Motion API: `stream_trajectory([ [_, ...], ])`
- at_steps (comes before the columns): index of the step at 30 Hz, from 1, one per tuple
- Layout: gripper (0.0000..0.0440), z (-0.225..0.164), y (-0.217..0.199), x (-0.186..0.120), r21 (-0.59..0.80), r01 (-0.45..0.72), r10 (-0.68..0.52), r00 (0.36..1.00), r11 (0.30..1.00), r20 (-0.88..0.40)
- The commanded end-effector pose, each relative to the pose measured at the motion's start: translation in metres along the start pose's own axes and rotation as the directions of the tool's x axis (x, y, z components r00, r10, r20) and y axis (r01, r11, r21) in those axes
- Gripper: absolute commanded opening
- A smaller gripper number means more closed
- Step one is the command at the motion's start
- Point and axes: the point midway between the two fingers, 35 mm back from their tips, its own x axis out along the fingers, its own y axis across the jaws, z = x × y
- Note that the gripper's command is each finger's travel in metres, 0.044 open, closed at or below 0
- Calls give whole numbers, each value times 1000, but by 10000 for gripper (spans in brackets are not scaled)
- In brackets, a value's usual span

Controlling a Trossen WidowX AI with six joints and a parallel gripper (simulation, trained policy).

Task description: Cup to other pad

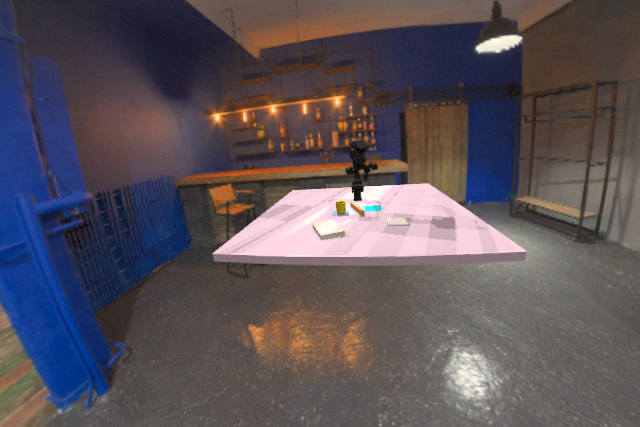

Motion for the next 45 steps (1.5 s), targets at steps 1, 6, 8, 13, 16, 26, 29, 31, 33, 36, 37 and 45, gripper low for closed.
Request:
stream_trajectory([
  [1,131,-2,-3,3,-3,23,-23,999,1000,-40],
  [6,129,-8,-8,7,-16,57,-59,991,998,-116],
  [8,127,-10,-10,8,-24,71,-74,986,997,-146],
  [13,123,-15,-18,13,-49,103,-112,969,993,-219],
  [16,124,-18,-24,16,-67,120,-134,956,990,-261],
  [26,136,-29,-46,26,-130,160,-199,899,979,-390],
  [29,138,-32,-53,29,-147,168,-215,880,975,-424],
  [31,138,-34,-58,31,-157,172,-225,867,972,-444],
  [33,138,-36,-63,33,-167,176,-235,854,970,-464],
  [36,138,-39,-70,37,-180,180,-247,836,967,-491],
  [37,138,-40,-72,38,-183,181,-250,830,966,-498],
  [45,147,-48,-91,51,-208,185,-271,796,960,-542],
])
